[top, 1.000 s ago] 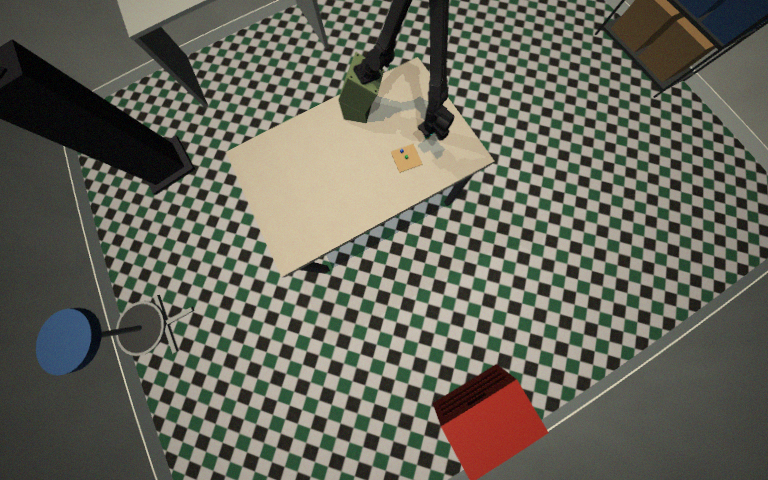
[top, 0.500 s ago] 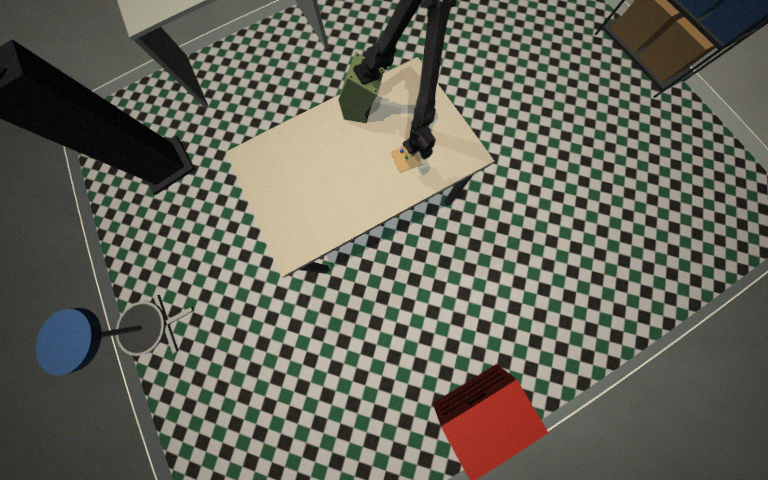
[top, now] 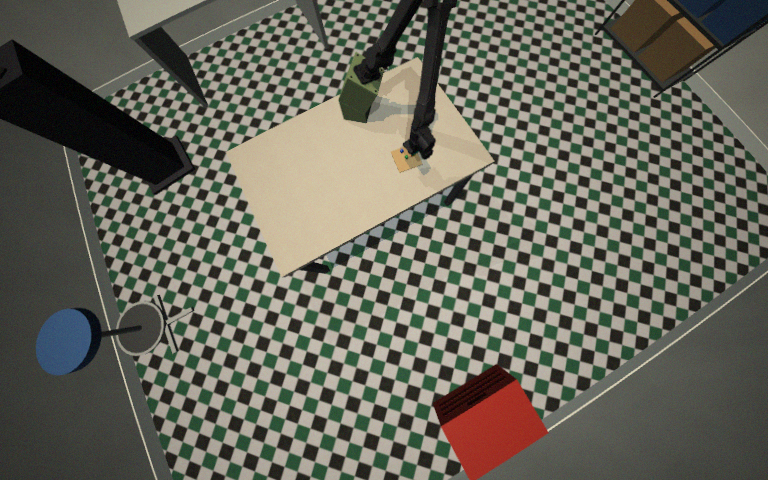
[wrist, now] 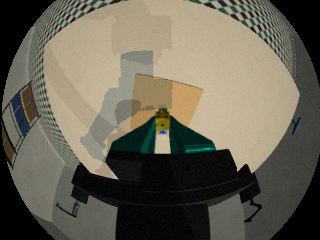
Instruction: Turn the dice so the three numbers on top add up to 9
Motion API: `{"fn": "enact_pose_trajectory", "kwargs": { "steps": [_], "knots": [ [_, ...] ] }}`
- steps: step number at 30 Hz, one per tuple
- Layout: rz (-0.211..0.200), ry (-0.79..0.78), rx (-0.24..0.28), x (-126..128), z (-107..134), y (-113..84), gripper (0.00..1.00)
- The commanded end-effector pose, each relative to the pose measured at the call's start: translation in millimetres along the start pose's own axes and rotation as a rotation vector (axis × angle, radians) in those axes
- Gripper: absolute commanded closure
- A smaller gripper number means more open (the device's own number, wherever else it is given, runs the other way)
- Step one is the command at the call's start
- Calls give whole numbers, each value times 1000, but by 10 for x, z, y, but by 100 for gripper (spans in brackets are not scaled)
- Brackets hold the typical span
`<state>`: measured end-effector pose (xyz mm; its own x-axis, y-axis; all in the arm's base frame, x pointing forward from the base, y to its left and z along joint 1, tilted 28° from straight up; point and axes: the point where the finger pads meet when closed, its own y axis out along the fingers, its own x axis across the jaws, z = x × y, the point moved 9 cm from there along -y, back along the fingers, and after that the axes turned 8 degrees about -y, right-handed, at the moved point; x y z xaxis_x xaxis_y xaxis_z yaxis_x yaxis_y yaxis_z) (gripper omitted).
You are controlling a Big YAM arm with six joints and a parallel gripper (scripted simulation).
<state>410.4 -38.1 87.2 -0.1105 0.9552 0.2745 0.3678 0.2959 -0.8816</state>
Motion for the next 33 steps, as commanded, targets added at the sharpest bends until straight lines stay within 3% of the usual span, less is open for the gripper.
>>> {"fn": "enact_pose_trajectory", "kwargs": {
  "steps": [1,20,25,29,33],
  "knots": [
    [4,-8,-29,6,-161,83,89],
    [1,-4,-20,12,-108,840,89],
    [4,8,-21,-39,-88,913,89],
    [5,-7,-56,10,-197,801,89],
    [4,-3,-43,11,-152,820,89]
  ]
}}
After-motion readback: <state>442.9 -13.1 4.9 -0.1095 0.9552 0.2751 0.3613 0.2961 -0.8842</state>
